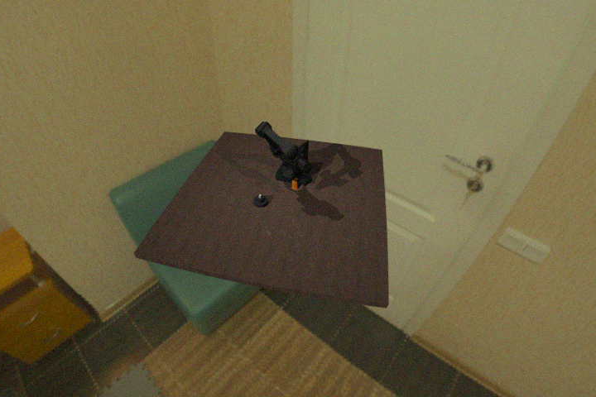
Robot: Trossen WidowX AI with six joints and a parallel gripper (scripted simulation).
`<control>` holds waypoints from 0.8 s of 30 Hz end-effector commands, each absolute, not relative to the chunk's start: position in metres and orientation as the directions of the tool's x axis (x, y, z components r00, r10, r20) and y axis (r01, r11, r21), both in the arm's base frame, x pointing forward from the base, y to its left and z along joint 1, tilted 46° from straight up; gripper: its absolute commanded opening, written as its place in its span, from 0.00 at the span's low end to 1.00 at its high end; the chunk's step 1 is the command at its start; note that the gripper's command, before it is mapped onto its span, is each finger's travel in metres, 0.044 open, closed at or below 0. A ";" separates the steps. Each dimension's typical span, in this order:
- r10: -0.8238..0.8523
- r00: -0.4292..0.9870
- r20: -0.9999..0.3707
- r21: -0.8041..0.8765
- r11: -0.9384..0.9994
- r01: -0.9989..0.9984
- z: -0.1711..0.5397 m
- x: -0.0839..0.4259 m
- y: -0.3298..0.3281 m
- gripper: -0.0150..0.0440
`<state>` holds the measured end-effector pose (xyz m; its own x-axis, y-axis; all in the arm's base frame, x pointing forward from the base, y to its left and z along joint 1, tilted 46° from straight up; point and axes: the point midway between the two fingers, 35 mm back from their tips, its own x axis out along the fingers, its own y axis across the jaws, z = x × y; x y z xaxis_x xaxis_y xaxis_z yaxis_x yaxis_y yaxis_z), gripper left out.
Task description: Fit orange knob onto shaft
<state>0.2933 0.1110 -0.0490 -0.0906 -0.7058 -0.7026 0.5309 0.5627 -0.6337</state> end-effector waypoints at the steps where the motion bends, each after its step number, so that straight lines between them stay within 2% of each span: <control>1: -0.699 -0.079 -0.710 -0.621 0.570 0.537 -0.037 0.295 0.124 0.25; 24: -0.688 -0.085 -0.720 -0.612 0.573 0.545 -0.012 0.312 0.084 0.25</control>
<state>0.3082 0.0935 -0.0186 -0.0884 -0.6909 -0.7176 0.5493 0.5672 -0.6137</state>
